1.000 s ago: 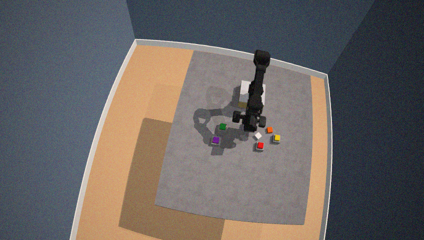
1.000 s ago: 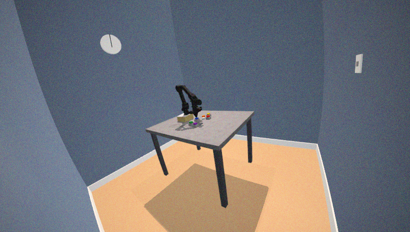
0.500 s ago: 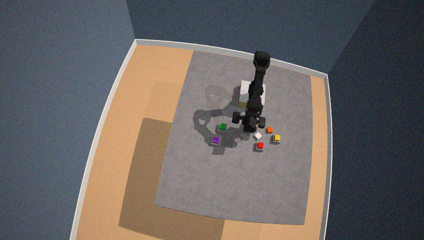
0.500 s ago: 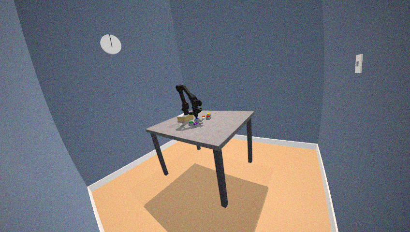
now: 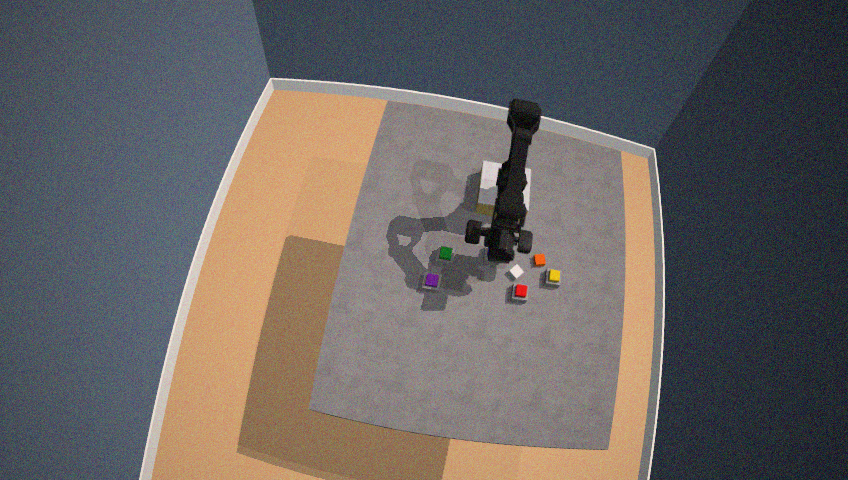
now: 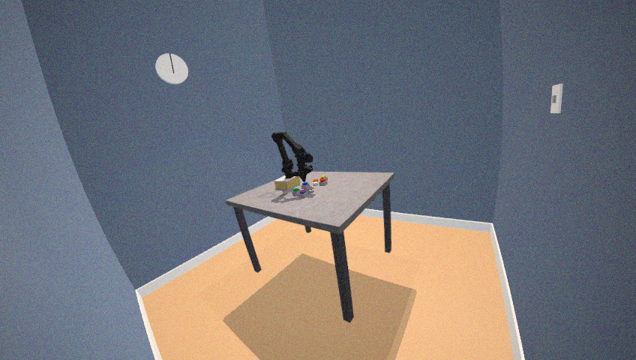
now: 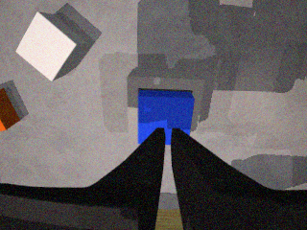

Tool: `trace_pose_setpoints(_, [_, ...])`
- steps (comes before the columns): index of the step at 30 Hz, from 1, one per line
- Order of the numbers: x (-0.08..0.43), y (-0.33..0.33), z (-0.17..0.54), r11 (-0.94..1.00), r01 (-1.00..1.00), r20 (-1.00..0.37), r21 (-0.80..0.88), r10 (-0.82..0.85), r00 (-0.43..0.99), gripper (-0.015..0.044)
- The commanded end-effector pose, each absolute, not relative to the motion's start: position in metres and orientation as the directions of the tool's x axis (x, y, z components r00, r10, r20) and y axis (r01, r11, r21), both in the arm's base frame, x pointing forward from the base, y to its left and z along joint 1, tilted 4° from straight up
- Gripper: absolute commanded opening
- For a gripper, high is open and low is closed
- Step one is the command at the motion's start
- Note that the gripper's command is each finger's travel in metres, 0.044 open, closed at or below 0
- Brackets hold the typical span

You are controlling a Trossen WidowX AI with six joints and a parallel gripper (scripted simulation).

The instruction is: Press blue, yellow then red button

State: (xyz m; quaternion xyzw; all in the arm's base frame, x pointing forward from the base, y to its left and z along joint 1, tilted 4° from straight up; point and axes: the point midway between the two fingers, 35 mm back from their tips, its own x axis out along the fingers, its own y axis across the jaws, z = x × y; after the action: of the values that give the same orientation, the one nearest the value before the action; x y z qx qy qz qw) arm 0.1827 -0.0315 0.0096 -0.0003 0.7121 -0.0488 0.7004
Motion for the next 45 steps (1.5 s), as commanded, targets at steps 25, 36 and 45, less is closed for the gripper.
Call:
trace_pose_setpoints(25, [0.243,0.116,0.083,0.996,0.069,-0.999,-0.050,-0.050,-0.002,0.0020])
trace_pose_setpoints(36, [0.241,0.170,0.053,0.996,0.069,-0.999,-0.049,-0.048,-0.003,0.0020])
trace_pose_setpoints(45, [0.239,0.167,0.012,0.996,0.069,-0.999,-0.049,-0.049,-0.004,0.0020])
